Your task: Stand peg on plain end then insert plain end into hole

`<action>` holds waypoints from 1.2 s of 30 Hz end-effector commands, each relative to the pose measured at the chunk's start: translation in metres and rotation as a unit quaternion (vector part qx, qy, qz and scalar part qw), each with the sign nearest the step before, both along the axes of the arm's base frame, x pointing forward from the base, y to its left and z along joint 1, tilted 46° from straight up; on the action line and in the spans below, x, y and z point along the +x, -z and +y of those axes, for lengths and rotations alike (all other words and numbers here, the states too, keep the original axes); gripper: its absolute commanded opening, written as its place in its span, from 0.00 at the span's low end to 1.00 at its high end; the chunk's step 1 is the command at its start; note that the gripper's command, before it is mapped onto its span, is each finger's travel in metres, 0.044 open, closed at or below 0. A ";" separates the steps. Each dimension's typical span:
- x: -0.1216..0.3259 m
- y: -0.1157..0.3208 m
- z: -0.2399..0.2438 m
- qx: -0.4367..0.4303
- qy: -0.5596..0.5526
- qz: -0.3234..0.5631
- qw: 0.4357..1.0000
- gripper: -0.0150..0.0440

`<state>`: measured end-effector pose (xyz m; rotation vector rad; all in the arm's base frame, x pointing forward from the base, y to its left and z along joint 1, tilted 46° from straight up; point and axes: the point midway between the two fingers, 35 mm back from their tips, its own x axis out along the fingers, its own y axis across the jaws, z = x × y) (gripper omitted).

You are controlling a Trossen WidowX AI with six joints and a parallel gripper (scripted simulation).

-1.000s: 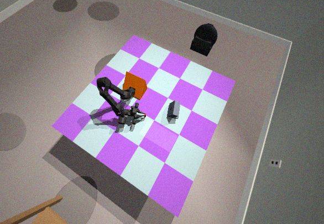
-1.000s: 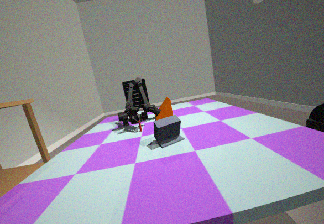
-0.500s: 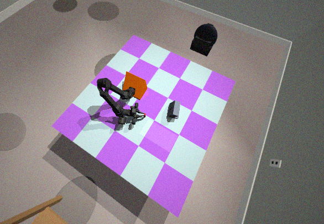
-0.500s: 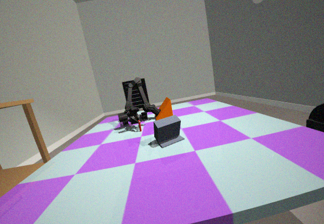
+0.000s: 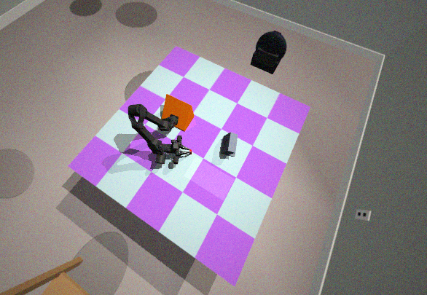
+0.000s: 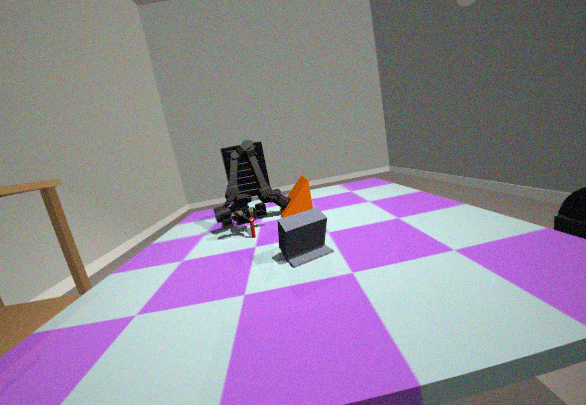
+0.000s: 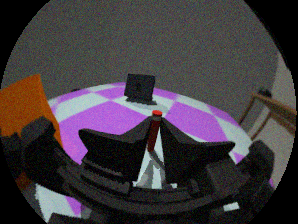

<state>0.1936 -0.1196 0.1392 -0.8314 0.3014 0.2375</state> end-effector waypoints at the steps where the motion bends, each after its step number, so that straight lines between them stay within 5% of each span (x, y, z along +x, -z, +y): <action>1: -0.001 0.001 -0.002 0.000 0.000 0.000 1.000 0.34; 36: -0.005 0.001 -0.006 0.005 -0.026 -0.020 0.999 0.34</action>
